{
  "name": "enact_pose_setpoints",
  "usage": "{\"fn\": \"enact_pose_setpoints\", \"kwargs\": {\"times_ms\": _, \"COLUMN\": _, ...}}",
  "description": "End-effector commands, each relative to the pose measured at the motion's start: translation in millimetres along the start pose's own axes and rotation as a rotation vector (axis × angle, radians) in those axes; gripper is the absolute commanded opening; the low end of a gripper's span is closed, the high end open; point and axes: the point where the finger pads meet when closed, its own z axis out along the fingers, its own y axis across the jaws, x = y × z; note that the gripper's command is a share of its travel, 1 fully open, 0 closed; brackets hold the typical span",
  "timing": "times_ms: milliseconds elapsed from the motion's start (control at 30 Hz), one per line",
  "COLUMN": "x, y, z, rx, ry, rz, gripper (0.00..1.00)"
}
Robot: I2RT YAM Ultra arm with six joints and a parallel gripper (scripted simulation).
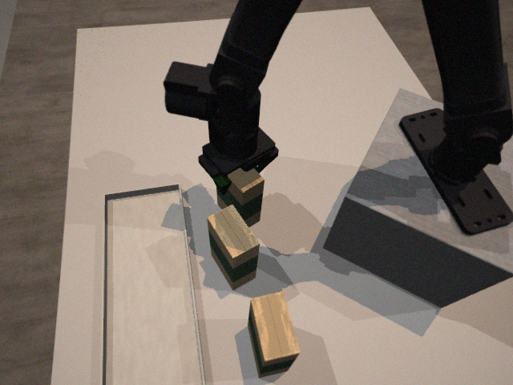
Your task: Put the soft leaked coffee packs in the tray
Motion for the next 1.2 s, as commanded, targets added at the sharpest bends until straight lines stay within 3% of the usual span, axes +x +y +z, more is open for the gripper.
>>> {"fn": "enact_pose_setpoints", "kwargs": {"times_ms": 0, "x": -0.1, "y": 0.7, "z": -0.8, "rx": -0.004, "ry": -0.008, "rz": 0.002, "gripper": 0.76}}
{"fn": "enact_pose_setpoints", "kwargs": {"times_ms": 733, "x": -0.1, "y": 0.7, "z": -0.8, "rx": -0.004, "ry": -0.008, "rz": 0.002, "gripper": 0.76}}
{"fn": "enact_pose_setpoints", "kwargs": {"times_ms": 767, "x": -0.1, "y": 0.7, "z": -0.8, "rx": -0.004, "ry": -0.008, "rz": 0.002, "gripper": 0.22}}
{"fn": "enact_pose_setpoints", "kwargs": {"times_ms": 1167, "x": 1.4, "y": -0.7, "z": -0.7, "rx": 0.002, "ry": -0.002, "rz": 0.002, "gripper": 0.22}}
